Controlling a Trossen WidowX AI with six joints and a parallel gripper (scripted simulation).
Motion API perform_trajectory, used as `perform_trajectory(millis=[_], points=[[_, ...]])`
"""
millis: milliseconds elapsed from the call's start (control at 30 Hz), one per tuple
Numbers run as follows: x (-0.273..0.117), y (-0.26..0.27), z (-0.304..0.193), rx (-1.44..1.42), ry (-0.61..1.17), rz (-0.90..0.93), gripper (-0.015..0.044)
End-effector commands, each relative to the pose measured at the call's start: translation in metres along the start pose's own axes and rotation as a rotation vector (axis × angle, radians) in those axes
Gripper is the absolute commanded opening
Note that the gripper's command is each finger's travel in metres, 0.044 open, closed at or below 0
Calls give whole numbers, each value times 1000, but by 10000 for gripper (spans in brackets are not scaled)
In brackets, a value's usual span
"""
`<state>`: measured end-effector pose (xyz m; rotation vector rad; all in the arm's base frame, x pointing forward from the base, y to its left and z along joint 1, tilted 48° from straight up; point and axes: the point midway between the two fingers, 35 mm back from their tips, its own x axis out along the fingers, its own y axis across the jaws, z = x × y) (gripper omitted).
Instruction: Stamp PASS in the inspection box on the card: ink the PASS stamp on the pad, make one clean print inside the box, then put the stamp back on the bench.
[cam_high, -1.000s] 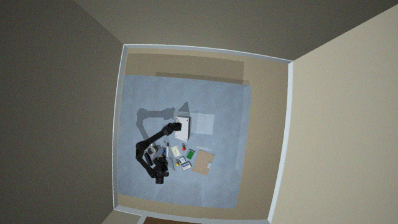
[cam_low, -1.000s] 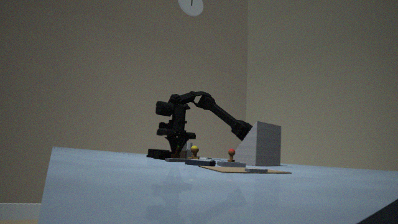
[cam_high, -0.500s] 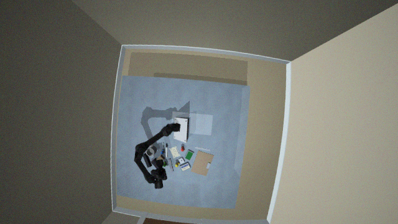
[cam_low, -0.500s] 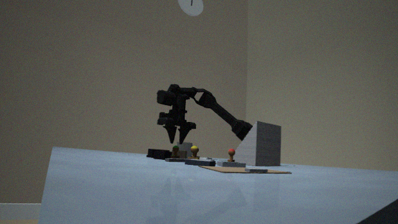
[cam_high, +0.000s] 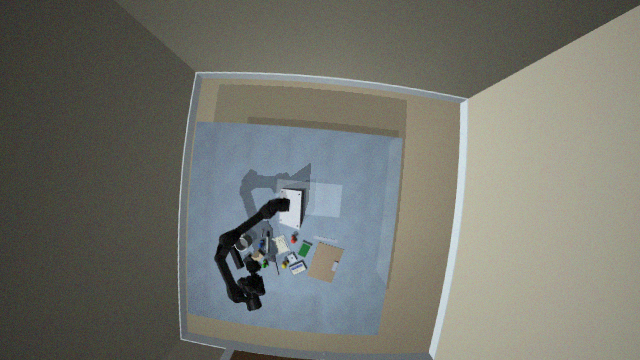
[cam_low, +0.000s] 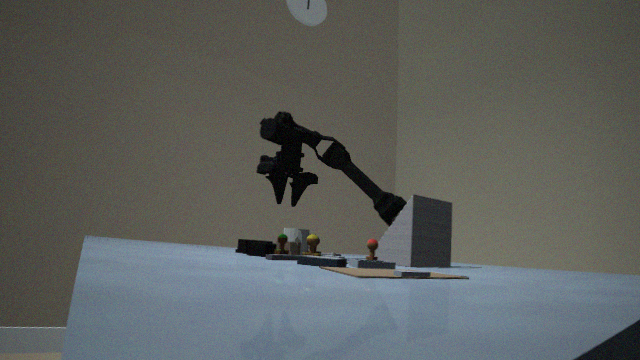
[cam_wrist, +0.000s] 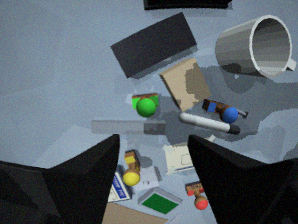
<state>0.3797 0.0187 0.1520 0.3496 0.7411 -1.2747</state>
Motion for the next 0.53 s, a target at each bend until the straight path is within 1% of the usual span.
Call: perform_trajectory(millis=[0,500], points=[[-2,0,0,6,3,2,256],[-2,0,0,2,0,3,256]])
